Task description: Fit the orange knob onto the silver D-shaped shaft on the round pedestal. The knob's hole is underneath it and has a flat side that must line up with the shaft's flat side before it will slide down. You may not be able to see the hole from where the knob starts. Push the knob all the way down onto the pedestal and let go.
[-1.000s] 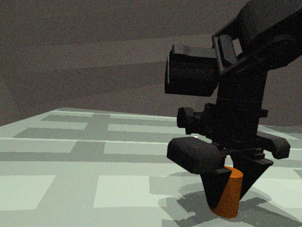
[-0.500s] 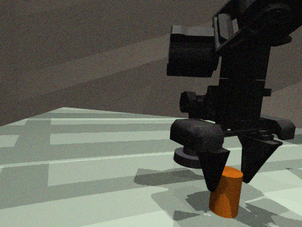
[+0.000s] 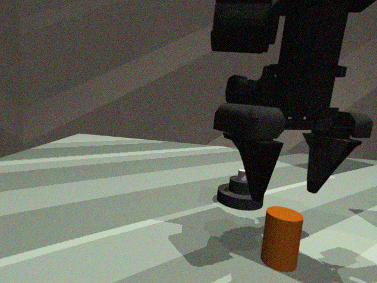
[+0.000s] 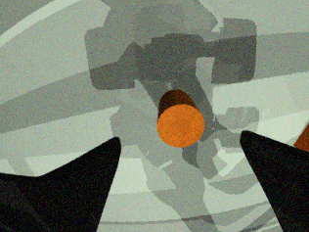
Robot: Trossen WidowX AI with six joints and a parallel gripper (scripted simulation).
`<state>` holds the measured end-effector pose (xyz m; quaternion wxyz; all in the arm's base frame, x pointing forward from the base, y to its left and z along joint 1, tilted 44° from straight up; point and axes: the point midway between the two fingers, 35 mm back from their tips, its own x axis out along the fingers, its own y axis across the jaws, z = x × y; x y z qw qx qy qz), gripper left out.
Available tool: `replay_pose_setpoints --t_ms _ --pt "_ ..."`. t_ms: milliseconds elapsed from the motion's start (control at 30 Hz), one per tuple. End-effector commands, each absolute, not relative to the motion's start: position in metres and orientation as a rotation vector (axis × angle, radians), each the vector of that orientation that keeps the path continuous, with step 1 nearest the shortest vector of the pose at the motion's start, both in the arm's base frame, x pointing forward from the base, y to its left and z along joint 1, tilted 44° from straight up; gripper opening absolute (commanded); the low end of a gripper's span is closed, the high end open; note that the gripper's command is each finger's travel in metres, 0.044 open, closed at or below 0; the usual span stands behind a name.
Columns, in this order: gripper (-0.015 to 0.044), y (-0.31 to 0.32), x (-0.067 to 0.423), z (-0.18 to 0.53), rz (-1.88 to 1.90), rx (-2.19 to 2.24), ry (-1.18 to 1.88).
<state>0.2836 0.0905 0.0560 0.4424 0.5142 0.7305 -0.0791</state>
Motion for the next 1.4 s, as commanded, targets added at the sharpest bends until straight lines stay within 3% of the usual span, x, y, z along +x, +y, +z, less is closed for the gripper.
replay_pose_setpoints --t_ms 0,1367 --pt "0.0440 0.095 0.282 0.051 -0.203 1.279 1.818" --pt "0.0440 0.139 0.276 0.004 -0.201 1.281 1.819"
